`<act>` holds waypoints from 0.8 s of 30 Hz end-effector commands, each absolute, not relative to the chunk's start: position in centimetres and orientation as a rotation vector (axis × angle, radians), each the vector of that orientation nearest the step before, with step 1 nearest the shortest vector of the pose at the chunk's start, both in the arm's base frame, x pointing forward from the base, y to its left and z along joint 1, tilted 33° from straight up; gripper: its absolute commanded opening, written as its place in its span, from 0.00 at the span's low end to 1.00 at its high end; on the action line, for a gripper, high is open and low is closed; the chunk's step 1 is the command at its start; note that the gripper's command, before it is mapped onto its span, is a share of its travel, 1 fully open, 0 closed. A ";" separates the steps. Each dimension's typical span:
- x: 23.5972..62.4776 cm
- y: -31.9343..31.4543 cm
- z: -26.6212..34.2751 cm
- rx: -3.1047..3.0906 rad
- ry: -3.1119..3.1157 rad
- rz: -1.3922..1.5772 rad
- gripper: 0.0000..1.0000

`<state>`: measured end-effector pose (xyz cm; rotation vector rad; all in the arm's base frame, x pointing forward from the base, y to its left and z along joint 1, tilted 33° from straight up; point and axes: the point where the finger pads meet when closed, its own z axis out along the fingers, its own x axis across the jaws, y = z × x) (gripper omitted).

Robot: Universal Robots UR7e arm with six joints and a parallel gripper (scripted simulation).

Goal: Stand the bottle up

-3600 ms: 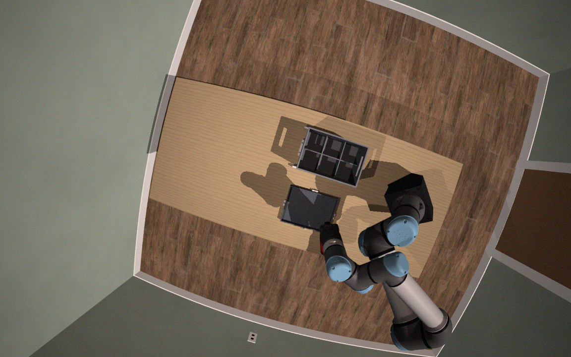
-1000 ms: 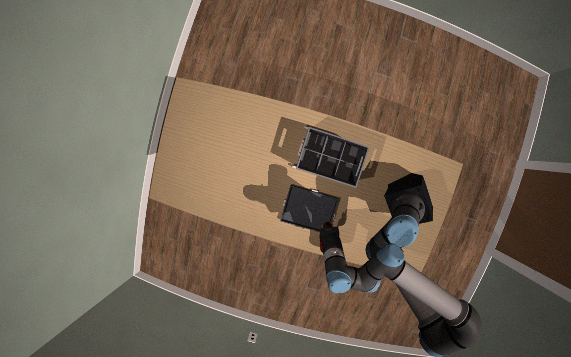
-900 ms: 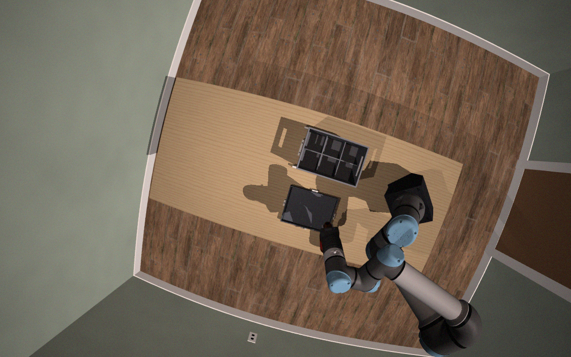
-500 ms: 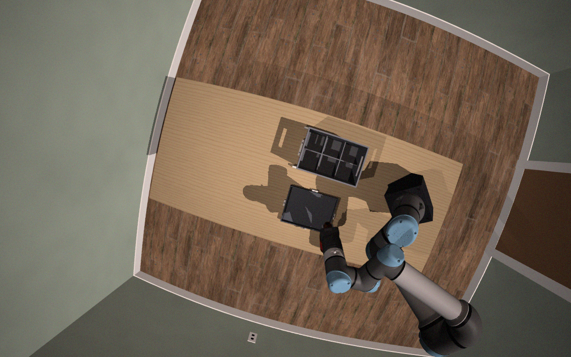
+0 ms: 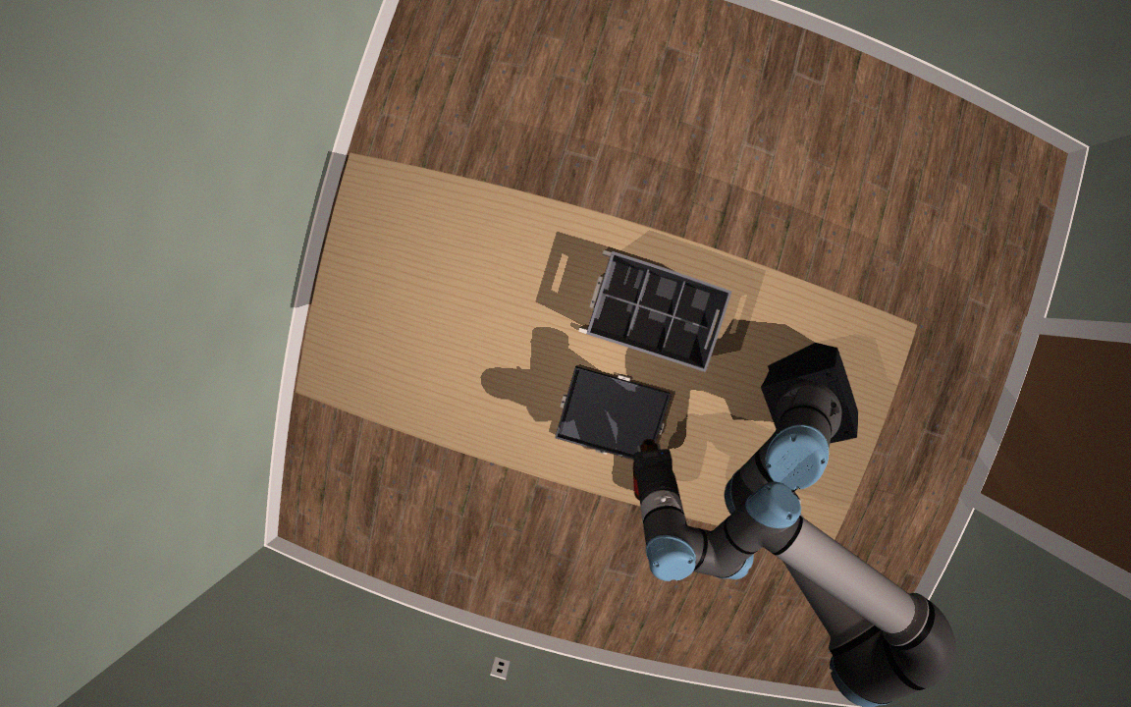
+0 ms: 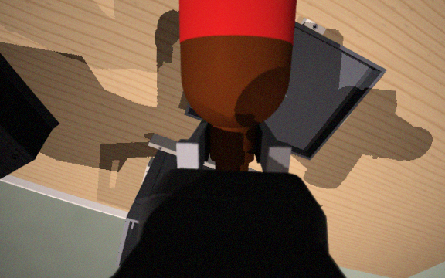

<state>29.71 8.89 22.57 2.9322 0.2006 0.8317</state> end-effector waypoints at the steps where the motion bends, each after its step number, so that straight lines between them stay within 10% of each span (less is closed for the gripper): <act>1: 29.7 8.9 22.6 2.927 0.199 0.828 0.00; 24: 29.6 8.8 22.4 2.815 0.144 0.793 0.00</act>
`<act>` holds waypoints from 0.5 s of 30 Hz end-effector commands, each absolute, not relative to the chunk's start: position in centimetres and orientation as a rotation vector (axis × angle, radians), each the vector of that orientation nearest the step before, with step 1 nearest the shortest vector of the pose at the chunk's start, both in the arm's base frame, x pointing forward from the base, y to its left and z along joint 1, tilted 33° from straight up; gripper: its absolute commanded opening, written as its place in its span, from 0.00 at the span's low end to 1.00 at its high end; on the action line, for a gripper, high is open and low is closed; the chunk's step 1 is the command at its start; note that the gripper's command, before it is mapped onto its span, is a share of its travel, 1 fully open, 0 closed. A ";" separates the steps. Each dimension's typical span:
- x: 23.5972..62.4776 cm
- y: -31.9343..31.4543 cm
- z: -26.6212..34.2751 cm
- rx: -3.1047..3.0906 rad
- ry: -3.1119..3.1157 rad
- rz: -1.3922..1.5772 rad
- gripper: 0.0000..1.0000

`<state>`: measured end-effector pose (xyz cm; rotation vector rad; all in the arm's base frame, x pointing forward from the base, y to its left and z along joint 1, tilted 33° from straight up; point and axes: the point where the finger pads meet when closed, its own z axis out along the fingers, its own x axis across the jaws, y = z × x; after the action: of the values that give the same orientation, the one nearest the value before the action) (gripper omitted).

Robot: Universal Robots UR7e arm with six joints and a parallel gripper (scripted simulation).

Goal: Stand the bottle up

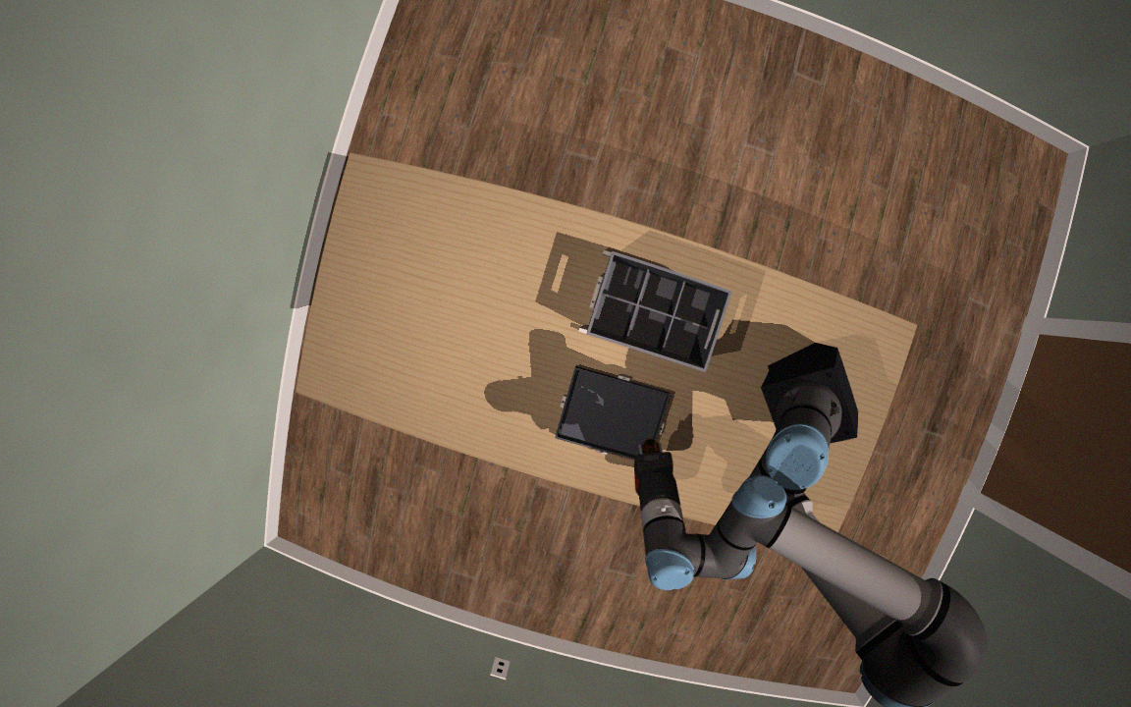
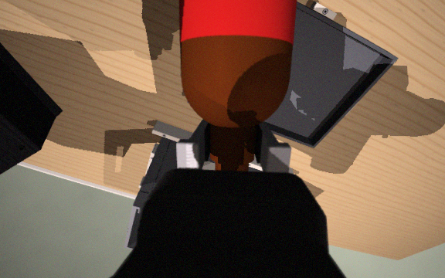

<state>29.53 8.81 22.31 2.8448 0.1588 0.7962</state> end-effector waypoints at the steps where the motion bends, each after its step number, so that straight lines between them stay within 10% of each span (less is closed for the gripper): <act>1: 29.6 8.9 22.4 2.809 0.141 0.794 0.00; 15: 29.7 9.0 22.6 2.771 0.122 0.808 0.00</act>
<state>29.68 8.96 22.54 2.7780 0.1258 0.8055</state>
